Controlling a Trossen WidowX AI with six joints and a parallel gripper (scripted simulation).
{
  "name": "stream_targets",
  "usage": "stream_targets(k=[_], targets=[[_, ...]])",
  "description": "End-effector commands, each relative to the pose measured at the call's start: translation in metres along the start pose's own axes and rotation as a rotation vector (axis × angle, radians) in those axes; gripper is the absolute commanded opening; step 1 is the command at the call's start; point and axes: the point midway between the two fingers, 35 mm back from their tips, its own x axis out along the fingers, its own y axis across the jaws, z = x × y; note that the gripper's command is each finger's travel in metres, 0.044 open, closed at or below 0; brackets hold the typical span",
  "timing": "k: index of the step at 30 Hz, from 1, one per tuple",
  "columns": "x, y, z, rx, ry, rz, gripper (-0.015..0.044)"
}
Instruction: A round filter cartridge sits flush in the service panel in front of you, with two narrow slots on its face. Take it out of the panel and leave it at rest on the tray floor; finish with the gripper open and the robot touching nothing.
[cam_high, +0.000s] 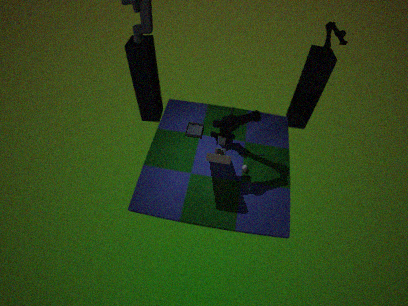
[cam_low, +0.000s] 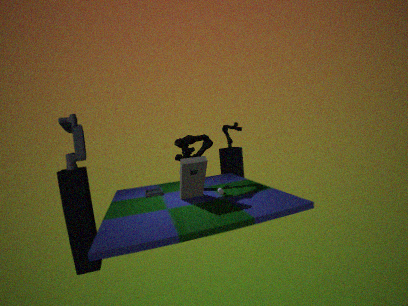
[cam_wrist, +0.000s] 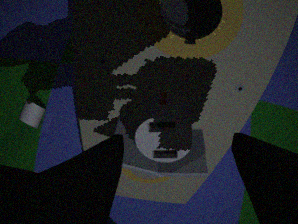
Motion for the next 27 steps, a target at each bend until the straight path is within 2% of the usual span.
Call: stream_targets(k=[1, 27], targets=[[0.008, 0.004, -0.015, 0.187, 0.059, 0.017, 0.0305], [0.046, 0.004, -0.016, 0.186, 0.059, 0.014, 0.0305]])
